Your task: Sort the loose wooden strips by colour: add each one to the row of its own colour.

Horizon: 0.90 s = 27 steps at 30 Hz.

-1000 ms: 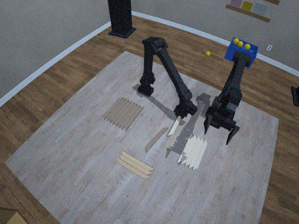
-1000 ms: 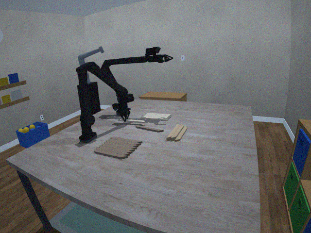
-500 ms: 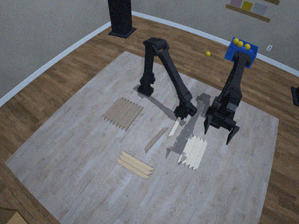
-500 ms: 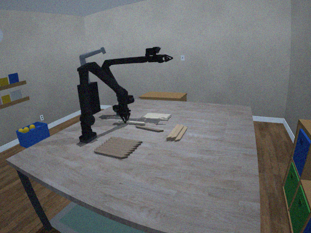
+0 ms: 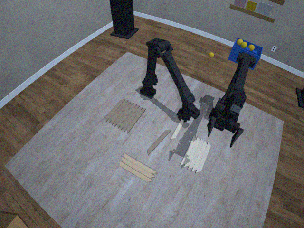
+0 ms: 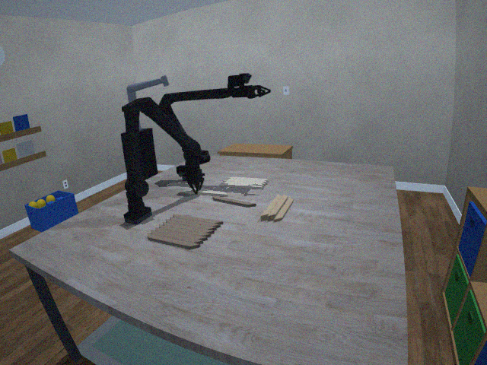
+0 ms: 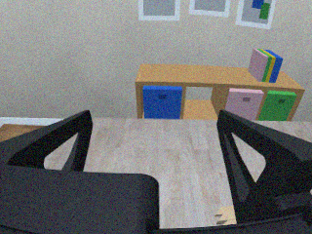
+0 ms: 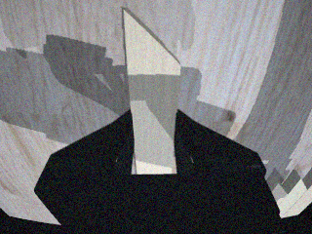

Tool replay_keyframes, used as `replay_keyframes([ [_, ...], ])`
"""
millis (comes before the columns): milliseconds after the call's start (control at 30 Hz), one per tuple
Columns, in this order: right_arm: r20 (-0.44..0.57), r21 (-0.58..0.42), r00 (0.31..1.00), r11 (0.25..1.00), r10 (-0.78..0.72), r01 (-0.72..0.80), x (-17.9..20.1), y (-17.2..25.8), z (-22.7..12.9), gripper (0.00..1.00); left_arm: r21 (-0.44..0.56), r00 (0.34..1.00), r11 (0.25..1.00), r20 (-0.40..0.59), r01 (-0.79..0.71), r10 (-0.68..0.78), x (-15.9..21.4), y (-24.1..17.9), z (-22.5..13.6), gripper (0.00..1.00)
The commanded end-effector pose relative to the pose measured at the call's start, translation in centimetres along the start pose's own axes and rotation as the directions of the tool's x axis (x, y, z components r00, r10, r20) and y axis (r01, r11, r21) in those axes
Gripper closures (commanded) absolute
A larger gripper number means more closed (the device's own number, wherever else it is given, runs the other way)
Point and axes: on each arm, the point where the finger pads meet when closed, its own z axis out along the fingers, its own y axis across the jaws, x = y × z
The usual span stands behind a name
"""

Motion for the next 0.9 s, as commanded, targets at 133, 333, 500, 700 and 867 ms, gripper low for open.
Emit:
replay_keyframes([
  [133,-0.005,0.016,1.000,1.000,-0.002,0.002,0.0,-1.3,-0.4,0.59,0.010,0.996,1.000,0.094,-0.011,0.010,-5.8,-0.5,-0.4,0.00],
  [333,-0.005,0.016,1.000,1.000,-0.002,0.002,0.0,-1.3,-0.4,0.59,0.011,0.997,1.000,0.081,-0.011,0.010,-5.0,-0.5,-0.4,0.00],
  [500,-0.005,0.016,1.000,1.000,-0.002,0.002,0.0,-1.3,-0.4,0.59,0.011,0.998,1.000,0.070,-0.011,0.010,-4.3,-0.5,-0.3,0.00],
  [700,-0.005,0.016,1.000,1.000,-0.002,0.002,0.0,-1.3,-0.4,0.59,0.011,0.998,1.000,0.059,-0.011,0.010,-3.6,-0.5,-0.3,0.00],
  [867,-0.020,0.062,1.000,0.998,-0.001,0.002,0.4,-2.6,-3.2,0.59,0.011,0.999,1.000,0.049,-0.011,0.010,-3.0,-0.5,-0.2,0.00],
])
